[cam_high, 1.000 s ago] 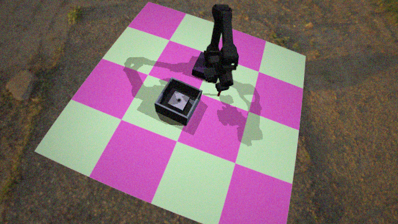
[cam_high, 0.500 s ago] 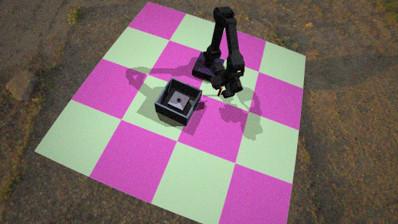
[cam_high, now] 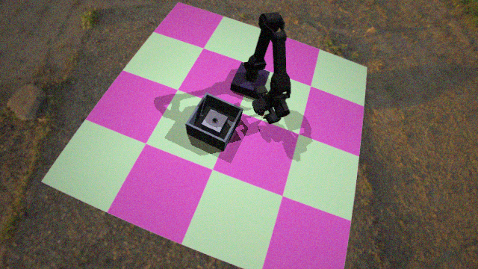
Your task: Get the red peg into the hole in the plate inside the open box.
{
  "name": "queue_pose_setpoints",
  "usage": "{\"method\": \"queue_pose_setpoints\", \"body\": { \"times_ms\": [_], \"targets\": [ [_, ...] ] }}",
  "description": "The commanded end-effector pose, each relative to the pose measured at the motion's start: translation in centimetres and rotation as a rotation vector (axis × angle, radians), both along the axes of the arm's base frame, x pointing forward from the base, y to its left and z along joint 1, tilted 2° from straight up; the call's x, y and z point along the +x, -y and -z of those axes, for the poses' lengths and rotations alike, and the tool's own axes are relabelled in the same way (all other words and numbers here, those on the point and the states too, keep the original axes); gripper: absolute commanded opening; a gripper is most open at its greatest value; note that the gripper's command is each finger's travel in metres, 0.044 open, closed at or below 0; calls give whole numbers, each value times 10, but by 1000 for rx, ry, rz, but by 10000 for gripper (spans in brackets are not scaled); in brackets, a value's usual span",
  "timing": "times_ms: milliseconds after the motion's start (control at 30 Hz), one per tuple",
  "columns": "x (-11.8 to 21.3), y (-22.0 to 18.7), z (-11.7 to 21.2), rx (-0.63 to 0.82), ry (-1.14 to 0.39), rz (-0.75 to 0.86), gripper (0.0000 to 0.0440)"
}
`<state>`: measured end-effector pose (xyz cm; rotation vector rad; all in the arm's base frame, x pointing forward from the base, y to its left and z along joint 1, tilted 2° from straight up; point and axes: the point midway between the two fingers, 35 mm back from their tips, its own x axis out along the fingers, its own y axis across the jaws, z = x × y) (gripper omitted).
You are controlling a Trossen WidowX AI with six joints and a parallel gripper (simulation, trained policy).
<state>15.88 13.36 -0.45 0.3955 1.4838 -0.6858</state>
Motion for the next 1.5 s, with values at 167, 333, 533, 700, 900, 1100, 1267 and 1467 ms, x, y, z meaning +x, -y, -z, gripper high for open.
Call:
{"method": "queue_pose_setpoints", "body": {
  "times_ms": [167,333,533,700,900,1100,1267,1467],
  "targets": [
    [-6,5,14,-31,-49,-3,121],
    [-9,8,16,-59,-79,1,6],
    [4,9,0,-87,-42,-16,0],
    [14,11,-22,-102,-9,-25,0],
    [27,15,-51,-114,36,-17,0],
    [43,21,-79,-120,90,23,0],
    [57,31,-96,-132,129,80,0],
    [78,48,-107,-141,176,154,0]
  ]
}}
